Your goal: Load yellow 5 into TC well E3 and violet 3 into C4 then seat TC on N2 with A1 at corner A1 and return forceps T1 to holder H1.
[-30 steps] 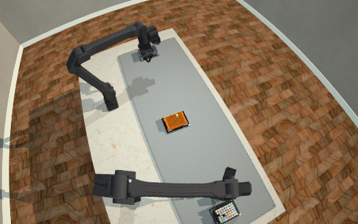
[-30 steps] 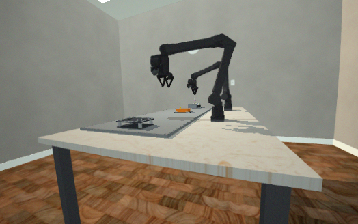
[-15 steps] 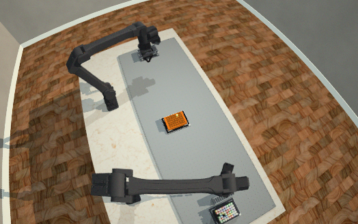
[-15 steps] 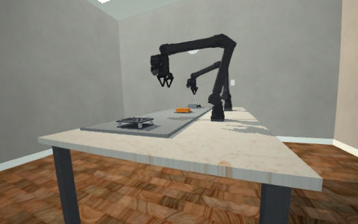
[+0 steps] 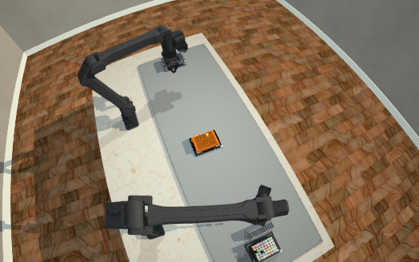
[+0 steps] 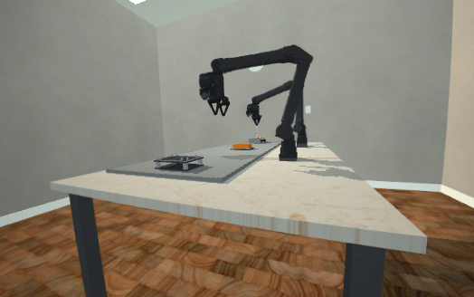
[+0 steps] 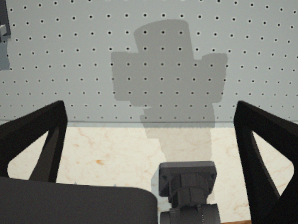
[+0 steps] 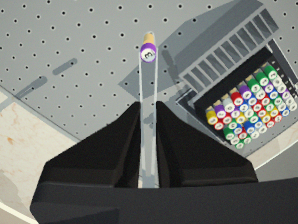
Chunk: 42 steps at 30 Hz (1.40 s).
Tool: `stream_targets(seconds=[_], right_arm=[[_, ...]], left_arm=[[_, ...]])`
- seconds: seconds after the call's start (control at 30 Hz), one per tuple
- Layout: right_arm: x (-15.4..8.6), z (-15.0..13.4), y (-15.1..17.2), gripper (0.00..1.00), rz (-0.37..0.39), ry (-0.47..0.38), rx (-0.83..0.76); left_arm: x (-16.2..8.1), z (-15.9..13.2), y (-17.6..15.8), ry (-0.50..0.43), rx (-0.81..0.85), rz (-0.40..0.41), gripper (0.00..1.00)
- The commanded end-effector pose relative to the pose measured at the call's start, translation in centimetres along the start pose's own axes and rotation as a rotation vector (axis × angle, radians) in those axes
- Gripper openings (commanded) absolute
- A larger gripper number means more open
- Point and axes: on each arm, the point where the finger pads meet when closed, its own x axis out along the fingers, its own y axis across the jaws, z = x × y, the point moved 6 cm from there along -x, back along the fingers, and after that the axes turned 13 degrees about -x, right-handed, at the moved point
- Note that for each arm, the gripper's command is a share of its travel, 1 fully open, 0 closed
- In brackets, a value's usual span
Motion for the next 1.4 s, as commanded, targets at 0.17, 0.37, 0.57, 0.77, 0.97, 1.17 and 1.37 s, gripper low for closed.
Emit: stream_targets(seconds=[0.17,0.37,0.57,0.77,0.97,1.17,1.37], right_arm=[[-1.4,1.6,1.0,0.09,-0.044,-0.016,0.008],[-1.4,2.1,1.4,0.09,-0.044,-0.016,0.008],[-1.4,3.0,1.9,0.09,-0.042,-0.017,0.007],[-1.4,3.8,2.5,0.09,-0.042,-0.018,0.008],[-1.9,4.5,2.5,0.09,-0.056,-0.024,0.008],[-1.4,5.2,3.4,0.09,-0.041,-0.019,0.007],[-1.4,6.0,4.0,0.09,-0.041,-0.021,0.007]], left_arm=[[-1.4,0.7,0.0,-0.037,0.001,0.001,1.00],[-1.4,0.7,0.0,-0.037,0.001,0.001,1.00],[-1.4,0.7,0.0,-0.037,0.001,0.001,1.00],[-1.4,0.7,0.0,-0.037,0.001,0.001,1.00],[-1.4,0.7,0.0,-0.037,0.001,0.001,1.00],[-1.4,0.7,0.0,-0.037,0.001,0.001,1.00],[-1.4,0.7,0.0,-0.037,0.001,0.001,1.00]])
